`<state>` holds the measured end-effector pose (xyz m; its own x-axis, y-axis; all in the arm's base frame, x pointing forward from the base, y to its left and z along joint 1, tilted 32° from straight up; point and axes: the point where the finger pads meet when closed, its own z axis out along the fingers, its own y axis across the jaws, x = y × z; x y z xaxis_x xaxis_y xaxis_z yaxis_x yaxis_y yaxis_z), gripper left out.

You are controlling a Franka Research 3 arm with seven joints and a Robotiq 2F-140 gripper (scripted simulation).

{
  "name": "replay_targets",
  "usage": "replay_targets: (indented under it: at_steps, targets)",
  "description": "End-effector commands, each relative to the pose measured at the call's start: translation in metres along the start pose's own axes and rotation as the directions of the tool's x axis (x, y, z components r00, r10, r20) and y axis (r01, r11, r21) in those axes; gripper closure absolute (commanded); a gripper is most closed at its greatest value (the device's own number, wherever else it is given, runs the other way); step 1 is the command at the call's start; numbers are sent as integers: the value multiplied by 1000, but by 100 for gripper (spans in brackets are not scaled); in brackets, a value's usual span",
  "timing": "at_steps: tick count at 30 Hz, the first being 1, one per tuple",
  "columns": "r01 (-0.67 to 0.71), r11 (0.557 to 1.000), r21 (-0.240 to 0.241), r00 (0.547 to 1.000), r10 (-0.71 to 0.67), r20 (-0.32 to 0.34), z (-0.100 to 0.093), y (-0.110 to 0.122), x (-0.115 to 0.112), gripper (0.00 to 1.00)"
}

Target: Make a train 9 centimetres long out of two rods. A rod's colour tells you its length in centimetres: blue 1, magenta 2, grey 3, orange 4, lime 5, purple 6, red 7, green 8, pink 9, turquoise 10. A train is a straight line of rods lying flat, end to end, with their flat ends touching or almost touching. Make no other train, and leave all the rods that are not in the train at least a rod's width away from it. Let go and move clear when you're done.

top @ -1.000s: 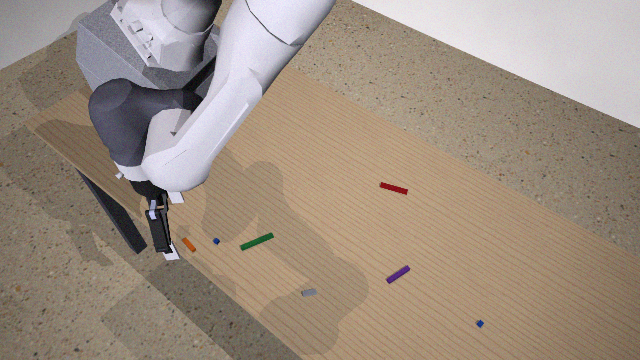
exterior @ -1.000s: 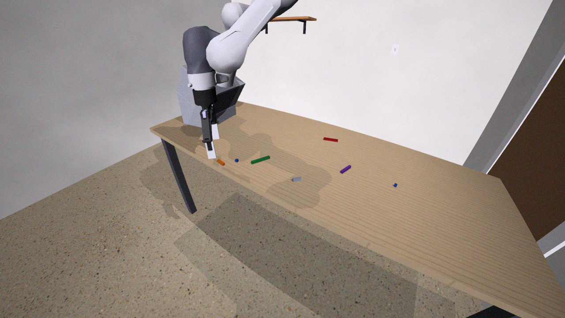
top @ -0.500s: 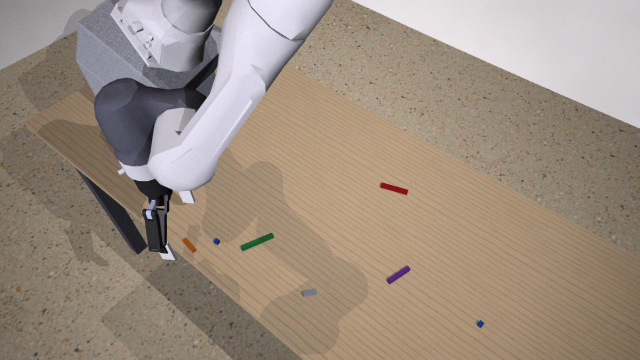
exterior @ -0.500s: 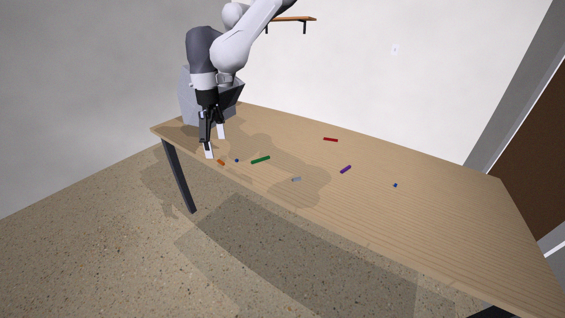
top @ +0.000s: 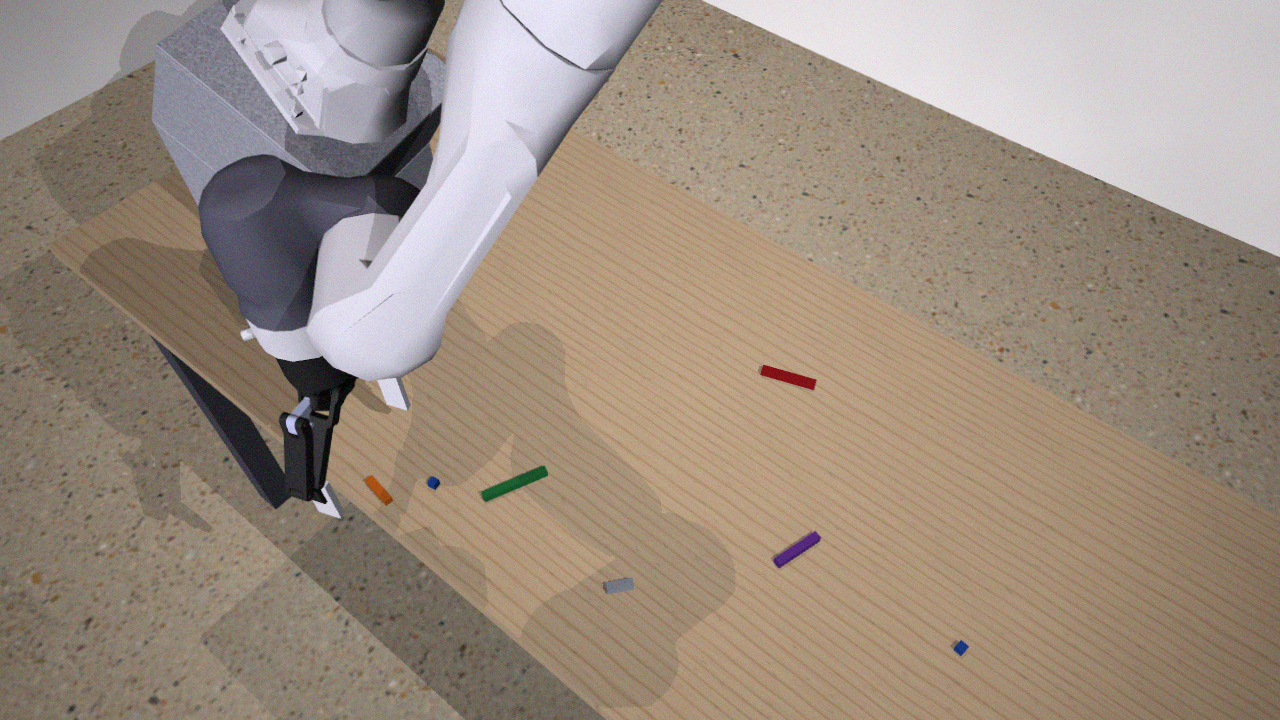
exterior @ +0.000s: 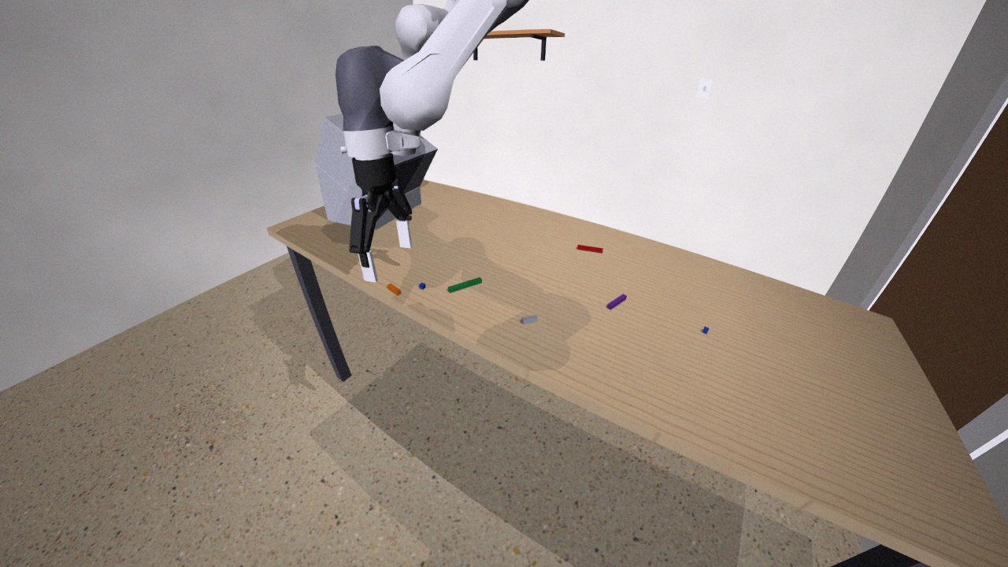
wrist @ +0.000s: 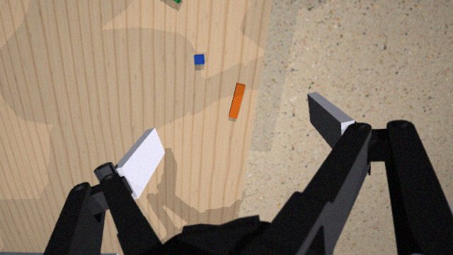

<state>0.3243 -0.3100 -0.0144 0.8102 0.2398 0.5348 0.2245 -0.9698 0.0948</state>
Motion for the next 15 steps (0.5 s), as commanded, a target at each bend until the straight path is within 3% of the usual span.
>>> replay_targets:
  at_steps: [1, 15]
  targets:
    - [-165, 986, 13, 986, 165, 20, 0, -2, 1, 0]
    - [-336, 942, 9, 942, 336, 21, 0, -5, 6, 0]
